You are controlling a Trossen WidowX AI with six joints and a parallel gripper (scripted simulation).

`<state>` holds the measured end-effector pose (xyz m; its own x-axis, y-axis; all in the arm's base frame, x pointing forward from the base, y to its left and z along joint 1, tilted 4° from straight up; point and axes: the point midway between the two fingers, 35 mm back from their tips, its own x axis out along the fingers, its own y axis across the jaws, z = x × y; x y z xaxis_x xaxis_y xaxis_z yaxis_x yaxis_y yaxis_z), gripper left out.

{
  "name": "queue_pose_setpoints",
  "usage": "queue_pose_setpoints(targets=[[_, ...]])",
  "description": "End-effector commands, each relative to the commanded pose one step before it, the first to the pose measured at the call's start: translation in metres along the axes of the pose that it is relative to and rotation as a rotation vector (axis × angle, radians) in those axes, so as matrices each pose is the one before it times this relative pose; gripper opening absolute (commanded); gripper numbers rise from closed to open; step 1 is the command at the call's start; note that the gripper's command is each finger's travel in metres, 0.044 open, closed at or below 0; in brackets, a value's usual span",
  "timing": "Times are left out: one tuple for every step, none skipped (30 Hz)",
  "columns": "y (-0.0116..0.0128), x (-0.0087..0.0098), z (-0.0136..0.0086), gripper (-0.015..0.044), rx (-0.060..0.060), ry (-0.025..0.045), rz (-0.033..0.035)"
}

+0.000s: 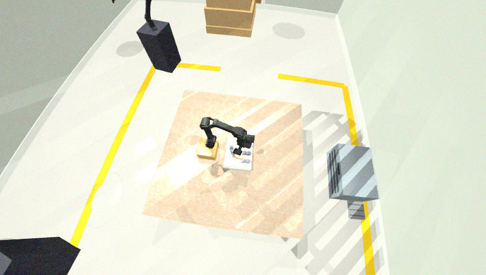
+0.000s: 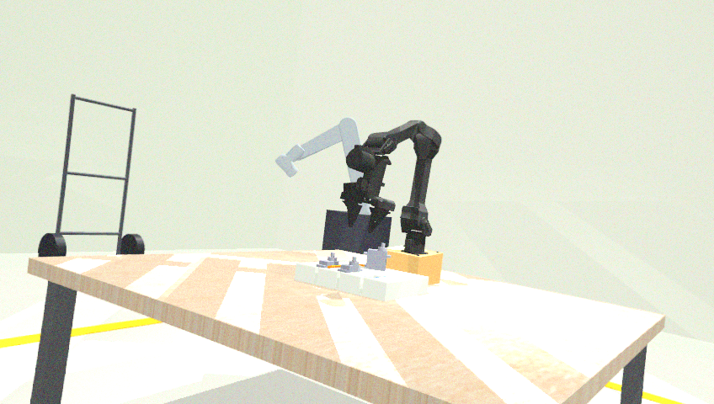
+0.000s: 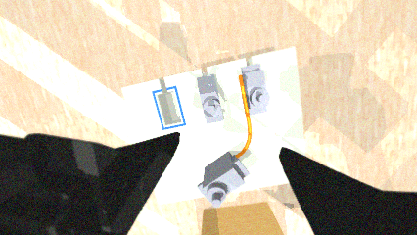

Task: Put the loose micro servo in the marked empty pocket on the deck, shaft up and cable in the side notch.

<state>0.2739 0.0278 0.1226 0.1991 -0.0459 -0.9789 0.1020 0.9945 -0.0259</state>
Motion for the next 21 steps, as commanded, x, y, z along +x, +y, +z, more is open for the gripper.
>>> queue_pose_setpoints(targets=[[-0.00465, 0.00243, -0.01458, 0.044, 0.1469, 0.0264, 0.00923], [-0.00146, 0.00063, -0.00273, 0.044, 0.0338, 0.00576, 0.00113], [-0.00155, 0.00064, -0.00269, 0.044, 0.0338, 0.00579, 0.00097], [-0.00162, 0.00066, -0.00265, 0.044, 0.0338, 0.00581, 0.00082], [-0.0017, 0.00068, -0.0026, 0.044, 0.0338, 0.00583, 0.00066], [-0.00178, 0.0007, -0.00255, 0.044, 0.0338, 0.00584, 0.0005], [-0.00185, 0.00072, -0.00249, 0.044, 0.0339, 0.00585, 0.00035], [-0.00193, 0.00073, -0.00244, 0.044, 0.0339, 0.00586, 0.00019], [-0.002, 0.00075, -0.00238, 0.044, 0.0339, 0.00586, 0.00004], [-0.00207, 0.00077, -0.00232, 0.044, 0.0339, 0.00586, -0.00012], [-0.00214, 0.00079, -0.00226, 0.044, 0.0339, 0.00585, -0.00027], [-0.00219, 0.00081, -0.0022, 0.044, 0.034, 0.00584, -0.00042], [-0.00227, 0.00083, -0.00213, 0.044, 0.034, 0.00583, -0.00058], [-0.00232, 0.00085, -0.00206, 0.044, 0.034, 0.00581, -0.00072], [-0.00239, 0.00087, -0.00199, 0.044, 0.034, 0.00579, -0.00087], [-0.00244, 0.00089, -0.00192, 0.044, 0.034, 0.00576, -0.00102], [-0.00229, 0.00085, -0.00176, 0.044, 0.0311, 0.00546, -0.00091], [-0.00214, 0.00077, -0.00147, 0.044, 0.0286, 0.00473, -0.00111], [-0.00215, 0.00076, -0.00138, 0.044, 0.0278, 0.00458, -0.00118], [-0.00211, 0.00075, -0.00128, 0.044, 0.0269, 0.00441, -0.00123], [-0.00177, 0.0006, -0.00095, 0.044, 0.0211, 0.00343, -0.00103]])
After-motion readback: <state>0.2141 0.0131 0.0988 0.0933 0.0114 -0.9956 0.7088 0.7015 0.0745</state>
